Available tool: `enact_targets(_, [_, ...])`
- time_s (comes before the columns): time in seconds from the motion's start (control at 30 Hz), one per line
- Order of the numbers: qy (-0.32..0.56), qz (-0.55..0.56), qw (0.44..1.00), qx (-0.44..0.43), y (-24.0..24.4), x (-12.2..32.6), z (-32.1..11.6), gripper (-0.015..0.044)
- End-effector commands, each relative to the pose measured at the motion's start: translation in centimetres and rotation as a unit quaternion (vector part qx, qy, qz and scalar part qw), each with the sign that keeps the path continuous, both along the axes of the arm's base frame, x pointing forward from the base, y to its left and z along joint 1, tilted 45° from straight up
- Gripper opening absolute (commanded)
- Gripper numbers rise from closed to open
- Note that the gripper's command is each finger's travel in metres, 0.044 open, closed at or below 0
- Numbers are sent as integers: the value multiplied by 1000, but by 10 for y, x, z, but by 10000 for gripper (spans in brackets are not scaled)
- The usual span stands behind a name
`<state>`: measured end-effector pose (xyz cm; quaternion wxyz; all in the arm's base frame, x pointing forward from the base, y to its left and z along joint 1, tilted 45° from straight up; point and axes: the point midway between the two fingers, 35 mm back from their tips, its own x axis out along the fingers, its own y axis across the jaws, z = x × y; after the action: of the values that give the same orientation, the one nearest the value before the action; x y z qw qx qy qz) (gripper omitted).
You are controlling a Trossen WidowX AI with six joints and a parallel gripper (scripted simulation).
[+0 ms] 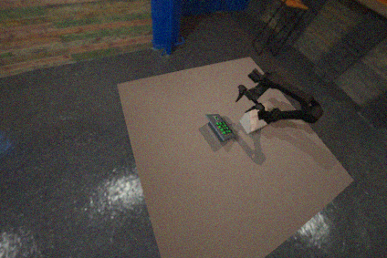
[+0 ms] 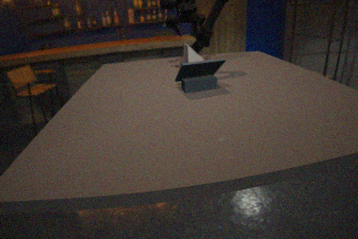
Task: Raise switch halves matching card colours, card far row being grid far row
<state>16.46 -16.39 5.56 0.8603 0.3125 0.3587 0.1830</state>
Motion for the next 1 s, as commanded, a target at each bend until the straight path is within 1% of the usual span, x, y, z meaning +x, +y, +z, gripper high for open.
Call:
enact_targets(0.0, [1, -1, 1000, 0, 1, 2, -1, 374])
enact_targets(0.1, [16, -8, 1000, -3, 12, 26, -15, 295])
enact_targets(0.27, [15, -16, 1000, 13, 48, 75, -28, 164])
enact_targets(0.47, [13, -15, 1000, 17, 54, 81, -28, 6])
enact_targets(0.57, [12, -16, 1000, 17, 57, 85, -32, 0])
enact_targets(0.7, [3, -23, 1000, 19, 73, 103, -46, 0])
enact_targets(0.97, [3, -24, 1000, 19, 75, 106, -48, 0])
